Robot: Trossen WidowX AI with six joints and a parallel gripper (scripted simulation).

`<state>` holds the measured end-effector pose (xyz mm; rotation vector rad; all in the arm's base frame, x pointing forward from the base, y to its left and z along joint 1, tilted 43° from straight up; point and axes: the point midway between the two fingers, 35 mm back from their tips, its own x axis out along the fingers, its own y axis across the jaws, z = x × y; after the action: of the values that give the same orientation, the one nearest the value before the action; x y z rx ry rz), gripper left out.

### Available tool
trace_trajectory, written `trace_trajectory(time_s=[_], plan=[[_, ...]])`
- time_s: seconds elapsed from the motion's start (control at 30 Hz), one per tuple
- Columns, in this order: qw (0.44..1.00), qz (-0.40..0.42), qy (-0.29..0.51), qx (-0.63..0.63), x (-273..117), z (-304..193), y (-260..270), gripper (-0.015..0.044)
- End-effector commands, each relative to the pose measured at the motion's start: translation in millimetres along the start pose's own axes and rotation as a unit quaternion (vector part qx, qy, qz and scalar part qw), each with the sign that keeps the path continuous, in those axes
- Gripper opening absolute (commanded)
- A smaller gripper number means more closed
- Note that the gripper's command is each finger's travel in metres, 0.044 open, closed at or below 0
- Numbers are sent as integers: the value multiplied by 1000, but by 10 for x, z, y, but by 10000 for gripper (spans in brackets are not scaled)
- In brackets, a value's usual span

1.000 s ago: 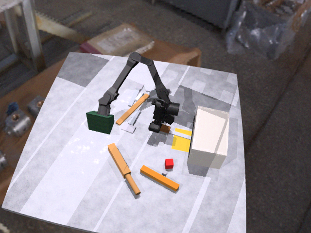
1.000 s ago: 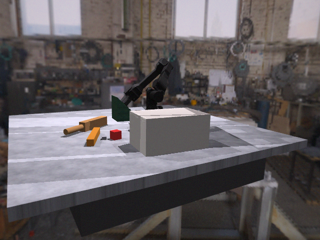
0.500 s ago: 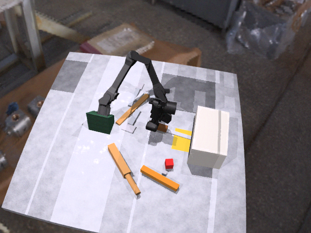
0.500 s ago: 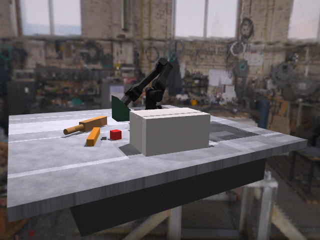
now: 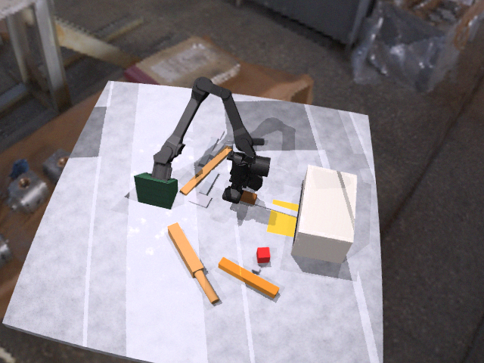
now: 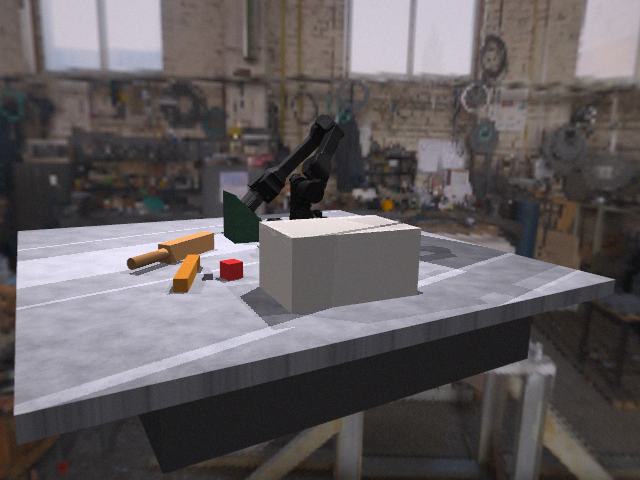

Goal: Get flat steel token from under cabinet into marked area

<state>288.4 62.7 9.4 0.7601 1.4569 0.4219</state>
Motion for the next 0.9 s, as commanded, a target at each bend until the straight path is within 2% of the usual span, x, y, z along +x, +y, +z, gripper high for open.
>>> trace_trajectory(time_s=[0.0, 0.87], plan=[[1000, 0, 3, 5, 8, -84, -4, 0], [1000, 0, 3, 6, 9, -392, 18, 0]])
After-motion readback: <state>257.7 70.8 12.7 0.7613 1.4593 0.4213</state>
